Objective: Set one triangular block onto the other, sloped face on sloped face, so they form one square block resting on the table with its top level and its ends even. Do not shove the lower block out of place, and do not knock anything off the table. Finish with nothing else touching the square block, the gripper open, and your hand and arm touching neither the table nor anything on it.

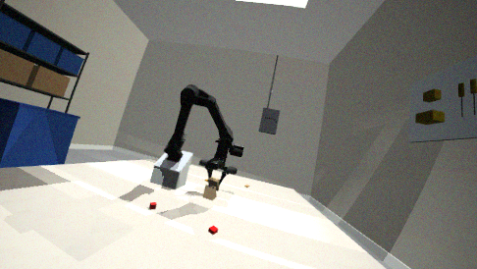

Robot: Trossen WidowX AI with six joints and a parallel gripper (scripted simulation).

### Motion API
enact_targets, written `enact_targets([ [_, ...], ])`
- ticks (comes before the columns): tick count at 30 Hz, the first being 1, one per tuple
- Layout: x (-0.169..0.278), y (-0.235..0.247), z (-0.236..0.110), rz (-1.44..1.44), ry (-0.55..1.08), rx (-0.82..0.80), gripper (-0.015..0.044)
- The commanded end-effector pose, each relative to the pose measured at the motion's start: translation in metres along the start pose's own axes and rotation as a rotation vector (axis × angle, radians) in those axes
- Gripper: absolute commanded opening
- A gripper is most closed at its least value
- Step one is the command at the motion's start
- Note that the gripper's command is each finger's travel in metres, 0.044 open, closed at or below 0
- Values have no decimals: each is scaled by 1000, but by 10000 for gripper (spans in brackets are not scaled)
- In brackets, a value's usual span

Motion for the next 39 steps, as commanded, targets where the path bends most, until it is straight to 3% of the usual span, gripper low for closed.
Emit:
enact_targets([
  [1,-1,1,1,-3,-1,-2,0],
  [39,-10,1,21,-1,-3,1,0],
])
Point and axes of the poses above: the point midway between the two fingers, 35 mm back from their tips, its own z axis out along the fingers, its own y axis across the jaws, x = y × z, the point moved 2 cm from there along -z, back along the fingers, and after that the axes turned 4 degrees about -z, right-handed, at the moved point
